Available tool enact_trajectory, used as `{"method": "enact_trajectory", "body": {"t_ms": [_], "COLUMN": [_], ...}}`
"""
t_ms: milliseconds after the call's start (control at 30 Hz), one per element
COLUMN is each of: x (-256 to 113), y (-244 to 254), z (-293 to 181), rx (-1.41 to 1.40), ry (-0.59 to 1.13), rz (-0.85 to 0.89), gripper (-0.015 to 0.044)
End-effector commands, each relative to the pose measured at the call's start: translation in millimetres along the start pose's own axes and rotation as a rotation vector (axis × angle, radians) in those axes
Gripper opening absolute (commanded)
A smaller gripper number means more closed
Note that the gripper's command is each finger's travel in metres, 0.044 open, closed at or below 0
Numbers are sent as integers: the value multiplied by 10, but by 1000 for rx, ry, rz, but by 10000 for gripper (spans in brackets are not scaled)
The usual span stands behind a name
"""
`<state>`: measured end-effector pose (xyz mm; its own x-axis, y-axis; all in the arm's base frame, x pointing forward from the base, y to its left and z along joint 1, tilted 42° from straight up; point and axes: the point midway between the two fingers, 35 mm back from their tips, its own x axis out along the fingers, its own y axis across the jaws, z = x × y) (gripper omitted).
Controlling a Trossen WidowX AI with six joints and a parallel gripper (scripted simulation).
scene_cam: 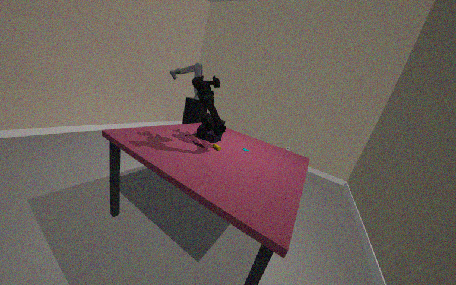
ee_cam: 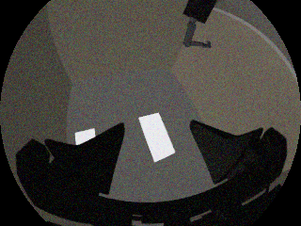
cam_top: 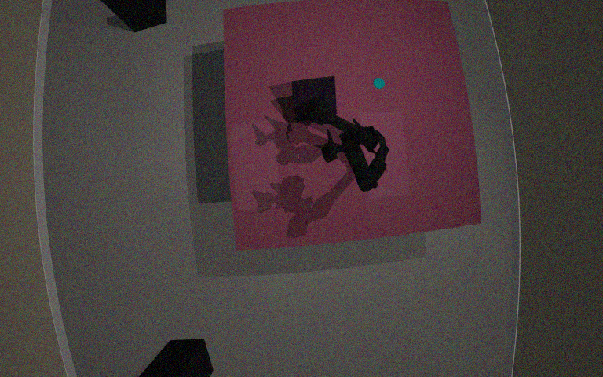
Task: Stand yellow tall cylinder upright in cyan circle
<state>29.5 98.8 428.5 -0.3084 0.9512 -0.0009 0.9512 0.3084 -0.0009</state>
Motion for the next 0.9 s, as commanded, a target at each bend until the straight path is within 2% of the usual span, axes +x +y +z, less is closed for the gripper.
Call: {"method": "enact_trajectory", "body": {"t_ms": [0, 100, 300, 467, 667, 867], "x": [6, 99, 340, 470, 457, 217], "y": [-3, -24, 80, 323, 732, 1161], "z": [5, 88, 355, 626, 991, 1384], "rx": [8, 127, 459, 748, 1085, 1377], "ry": [-4, -55, -116, -77, 96, 422], "rz": [8, 126, 470, 788, 1187, 1580], "gripper": [374, 309, 309, 309, 309, 309]}}
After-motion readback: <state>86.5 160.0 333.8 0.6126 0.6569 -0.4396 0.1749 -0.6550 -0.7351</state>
